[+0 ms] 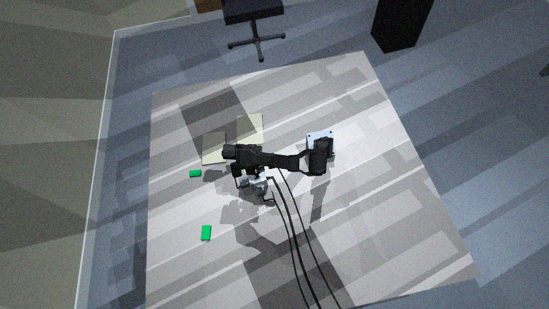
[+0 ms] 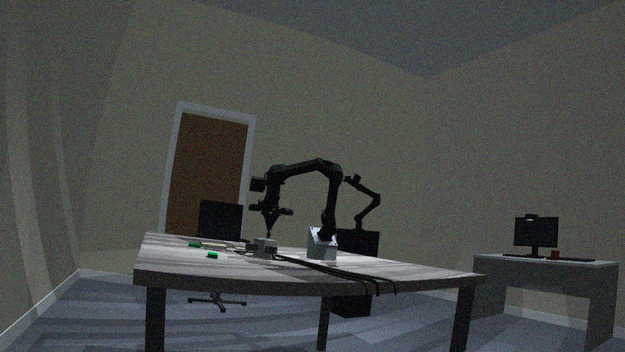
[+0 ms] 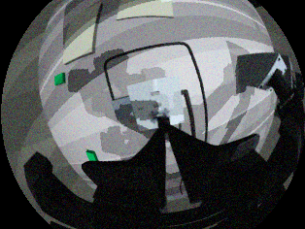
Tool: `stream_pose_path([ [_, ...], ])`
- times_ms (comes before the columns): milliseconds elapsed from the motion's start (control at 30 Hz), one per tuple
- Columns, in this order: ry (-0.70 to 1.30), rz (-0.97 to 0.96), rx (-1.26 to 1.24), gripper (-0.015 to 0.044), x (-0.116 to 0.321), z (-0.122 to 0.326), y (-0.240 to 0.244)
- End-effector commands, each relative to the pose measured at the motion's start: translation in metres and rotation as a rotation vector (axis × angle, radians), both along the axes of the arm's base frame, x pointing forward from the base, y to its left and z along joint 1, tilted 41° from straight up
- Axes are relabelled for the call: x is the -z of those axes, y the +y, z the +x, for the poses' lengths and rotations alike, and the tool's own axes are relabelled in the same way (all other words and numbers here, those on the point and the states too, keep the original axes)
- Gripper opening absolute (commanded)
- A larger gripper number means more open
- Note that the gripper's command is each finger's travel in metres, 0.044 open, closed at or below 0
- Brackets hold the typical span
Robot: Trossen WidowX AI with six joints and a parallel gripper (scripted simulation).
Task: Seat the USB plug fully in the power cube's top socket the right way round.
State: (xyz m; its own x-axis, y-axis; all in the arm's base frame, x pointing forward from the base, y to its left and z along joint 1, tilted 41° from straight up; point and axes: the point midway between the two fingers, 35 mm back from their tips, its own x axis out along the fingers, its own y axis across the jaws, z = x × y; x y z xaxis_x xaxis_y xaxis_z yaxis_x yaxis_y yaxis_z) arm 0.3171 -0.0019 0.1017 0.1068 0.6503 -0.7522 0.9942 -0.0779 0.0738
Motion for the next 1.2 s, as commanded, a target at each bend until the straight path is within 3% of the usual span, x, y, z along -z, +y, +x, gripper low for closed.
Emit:
stream_pose_path([
  [0,-0.006,-0.006,-0.003,0.0000,-0.003,0.001,-0.002],
  [833,-0.008,-0.005,-0.006,0.0000,-0.013,-0.001,-0.011],
  [1167,-0.144,-0.025,-0.165,0.0000,-0.012,-0.001,-0.011],
])
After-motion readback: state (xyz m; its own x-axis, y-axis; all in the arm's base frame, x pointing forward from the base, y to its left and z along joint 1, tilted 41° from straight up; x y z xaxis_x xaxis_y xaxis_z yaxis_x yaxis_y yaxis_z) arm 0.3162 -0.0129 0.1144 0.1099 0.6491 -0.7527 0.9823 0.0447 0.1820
